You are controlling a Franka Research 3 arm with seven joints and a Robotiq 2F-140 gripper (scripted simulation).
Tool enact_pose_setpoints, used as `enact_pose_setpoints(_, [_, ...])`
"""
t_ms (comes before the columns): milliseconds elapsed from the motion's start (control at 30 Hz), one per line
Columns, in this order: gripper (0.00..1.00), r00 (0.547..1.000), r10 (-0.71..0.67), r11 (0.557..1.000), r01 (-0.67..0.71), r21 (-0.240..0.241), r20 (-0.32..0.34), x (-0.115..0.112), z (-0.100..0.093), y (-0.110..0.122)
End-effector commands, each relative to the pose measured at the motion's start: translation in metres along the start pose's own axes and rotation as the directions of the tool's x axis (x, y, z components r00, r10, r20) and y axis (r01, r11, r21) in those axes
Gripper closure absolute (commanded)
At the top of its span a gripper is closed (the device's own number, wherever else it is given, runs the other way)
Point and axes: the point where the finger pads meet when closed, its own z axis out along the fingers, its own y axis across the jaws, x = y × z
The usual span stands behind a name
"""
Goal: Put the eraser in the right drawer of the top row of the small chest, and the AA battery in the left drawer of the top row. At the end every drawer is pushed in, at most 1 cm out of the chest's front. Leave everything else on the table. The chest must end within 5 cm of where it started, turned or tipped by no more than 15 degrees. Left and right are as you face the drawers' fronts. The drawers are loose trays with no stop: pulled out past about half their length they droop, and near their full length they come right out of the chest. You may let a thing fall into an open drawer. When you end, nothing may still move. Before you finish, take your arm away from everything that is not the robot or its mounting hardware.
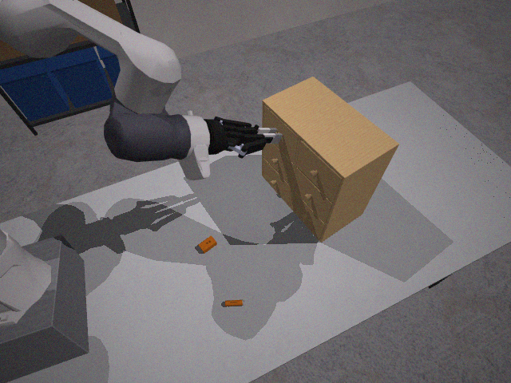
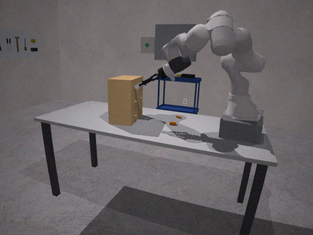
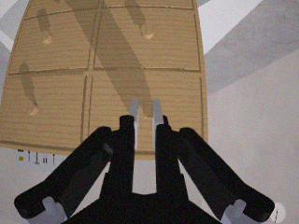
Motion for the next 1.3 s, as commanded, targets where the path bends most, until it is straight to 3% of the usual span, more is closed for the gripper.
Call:
enact_pose_setpoints(0, [0.92,1.000,0.002,1.000,-0.002,0.002,-0.004,0.001,0.000,0.000])
enact_pose_setpoints(1267, [0.92,1.000,0.002,1.000,-0.002,0.002,-0.004,0.009,-0.014,0.000])
